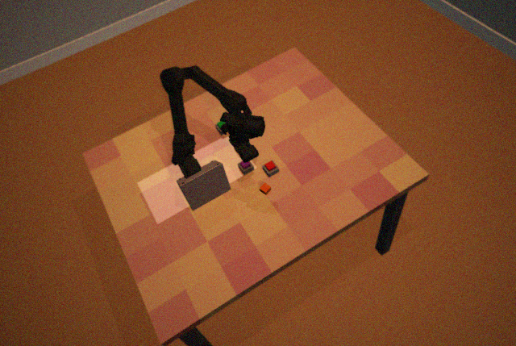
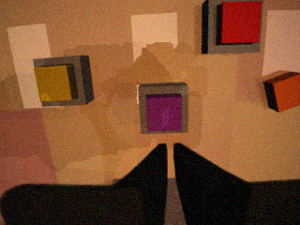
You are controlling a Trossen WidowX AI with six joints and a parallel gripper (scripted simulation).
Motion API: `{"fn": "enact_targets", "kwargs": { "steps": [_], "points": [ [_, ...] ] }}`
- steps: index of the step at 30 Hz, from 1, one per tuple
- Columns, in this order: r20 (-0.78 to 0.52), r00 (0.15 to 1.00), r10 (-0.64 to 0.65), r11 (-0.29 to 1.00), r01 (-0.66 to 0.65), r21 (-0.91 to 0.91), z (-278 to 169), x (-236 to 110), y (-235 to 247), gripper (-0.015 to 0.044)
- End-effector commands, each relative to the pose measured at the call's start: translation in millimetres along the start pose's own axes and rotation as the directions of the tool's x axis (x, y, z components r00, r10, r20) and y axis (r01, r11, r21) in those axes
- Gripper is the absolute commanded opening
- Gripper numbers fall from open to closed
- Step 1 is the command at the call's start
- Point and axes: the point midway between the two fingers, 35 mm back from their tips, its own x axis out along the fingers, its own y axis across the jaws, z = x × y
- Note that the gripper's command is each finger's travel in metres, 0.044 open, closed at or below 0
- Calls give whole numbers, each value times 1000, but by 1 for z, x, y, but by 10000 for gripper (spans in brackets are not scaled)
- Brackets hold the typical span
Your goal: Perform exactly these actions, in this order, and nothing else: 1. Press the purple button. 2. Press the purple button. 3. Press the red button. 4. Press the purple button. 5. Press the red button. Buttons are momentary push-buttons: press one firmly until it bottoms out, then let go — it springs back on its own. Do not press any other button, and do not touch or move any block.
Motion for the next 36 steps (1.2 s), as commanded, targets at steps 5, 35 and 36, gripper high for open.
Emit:
{"fn": "enact_targets", "kwargs": {
  "steps": [5, 35, 36],
  "points": [
    [5, 1000, -10, 1000, 10, -12, 15, -23, -10, 20],
    [9, 1000, -10, 1000, 11, -15, 79, 56, -63, 20],
    [9, 1000, -10, 1000, 10, -15, 79, 58, -63, 20]
  ]
}}
